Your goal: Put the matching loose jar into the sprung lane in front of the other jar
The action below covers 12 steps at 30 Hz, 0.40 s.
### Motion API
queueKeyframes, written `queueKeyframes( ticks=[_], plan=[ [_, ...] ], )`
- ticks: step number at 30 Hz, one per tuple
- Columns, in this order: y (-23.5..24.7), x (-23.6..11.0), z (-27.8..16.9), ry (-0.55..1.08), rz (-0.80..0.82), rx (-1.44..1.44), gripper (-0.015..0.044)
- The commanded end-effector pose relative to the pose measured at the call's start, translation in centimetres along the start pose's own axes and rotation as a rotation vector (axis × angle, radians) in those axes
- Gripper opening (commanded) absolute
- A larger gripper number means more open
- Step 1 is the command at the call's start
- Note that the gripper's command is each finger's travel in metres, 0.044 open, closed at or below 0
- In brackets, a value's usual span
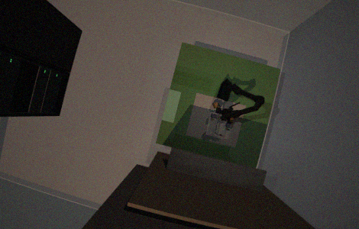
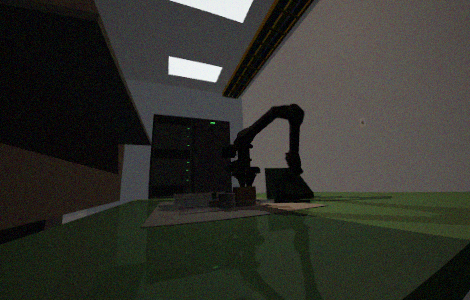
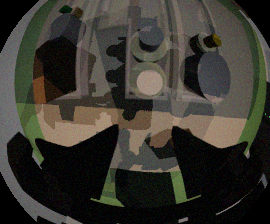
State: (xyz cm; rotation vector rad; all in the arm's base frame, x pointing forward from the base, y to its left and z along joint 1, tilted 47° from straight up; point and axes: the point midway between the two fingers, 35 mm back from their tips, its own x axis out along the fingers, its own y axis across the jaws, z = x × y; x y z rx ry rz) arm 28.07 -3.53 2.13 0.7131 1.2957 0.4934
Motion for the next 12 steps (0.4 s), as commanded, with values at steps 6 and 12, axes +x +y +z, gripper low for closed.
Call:
queueKeyframes(
  ticks=[6,12],
  plan=[
    [0.0,0.2,-3.4,0.003,-0.003,-0.002,0.0277],
    [-0.1,-3.3,-2.4,0.003,-0.006,-0.002,0.0277]
  ],
)
